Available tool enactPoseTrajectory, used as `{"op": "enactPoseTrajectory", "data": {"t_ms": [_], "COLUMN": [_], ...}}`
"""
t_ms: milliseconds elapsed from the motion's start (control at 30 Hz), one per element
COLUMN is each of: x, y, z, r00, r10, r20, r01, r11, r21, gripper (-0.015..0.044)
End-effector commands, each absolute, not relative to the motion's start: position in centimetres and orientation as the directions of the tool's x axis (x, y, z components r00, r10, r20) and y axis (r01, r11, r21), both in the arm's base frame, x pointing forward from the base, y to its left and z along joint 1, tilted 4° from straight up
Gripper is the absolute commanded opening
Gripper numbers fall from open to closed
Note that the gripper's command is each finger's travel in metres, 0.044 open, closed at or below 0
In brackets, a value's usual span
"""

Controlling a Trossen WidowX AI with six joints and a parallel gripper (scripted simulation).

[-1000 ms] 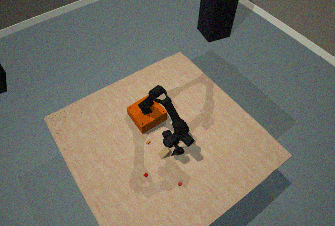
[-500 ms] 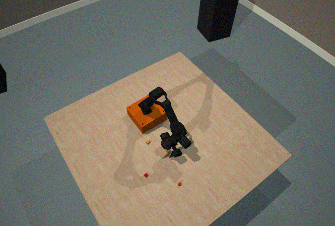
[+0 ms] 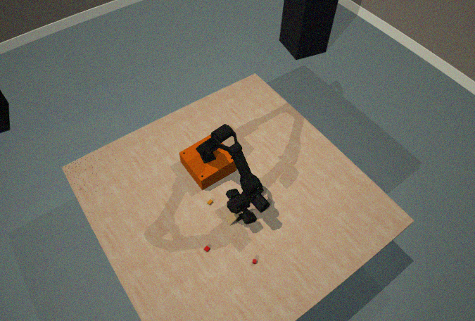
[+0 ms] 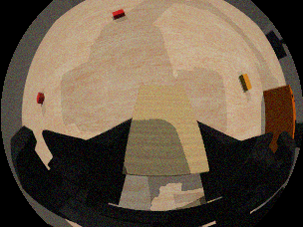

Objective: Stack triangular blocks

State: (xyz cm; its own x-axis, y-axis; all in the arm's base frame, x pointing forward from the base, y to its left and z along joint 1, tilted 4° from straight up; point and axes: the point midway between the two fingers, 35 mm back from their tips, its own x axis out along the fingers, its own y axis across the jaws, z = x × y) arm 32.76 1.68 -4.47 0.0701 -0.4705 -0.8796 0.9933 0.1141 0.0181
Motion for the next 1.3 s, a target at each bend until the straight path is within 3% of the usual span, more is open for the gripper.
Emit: {"op": "enactPoseTrajectory", "data": {"t_ms": [0,133,333,533,1267], "x": [32.8,32.8,32.7,32.7,33.0], "y": [1.6,1.6,1.7,1.6,-1.6], "z": [-4.5,-4.5,-4.2,-4.2,-1.8], "r00": [0.072,0.072,0.070,0.067,0.005], "r10": [-0.475,-0.475,-0.471,-0.460,0.083], "r20": [-0.877,-0.877,-0.879,-0.885,-0.997], "r01": [0.993,0.993,0.993,0.993,0.993], "r11": [0.117,0.117,0.114,0.114,0.114], "r21": [0.017,0.017,0.018,0.016,0.014], "gripper": [0.0184,0.0157,0.0000,0.0000,0.0000]}}
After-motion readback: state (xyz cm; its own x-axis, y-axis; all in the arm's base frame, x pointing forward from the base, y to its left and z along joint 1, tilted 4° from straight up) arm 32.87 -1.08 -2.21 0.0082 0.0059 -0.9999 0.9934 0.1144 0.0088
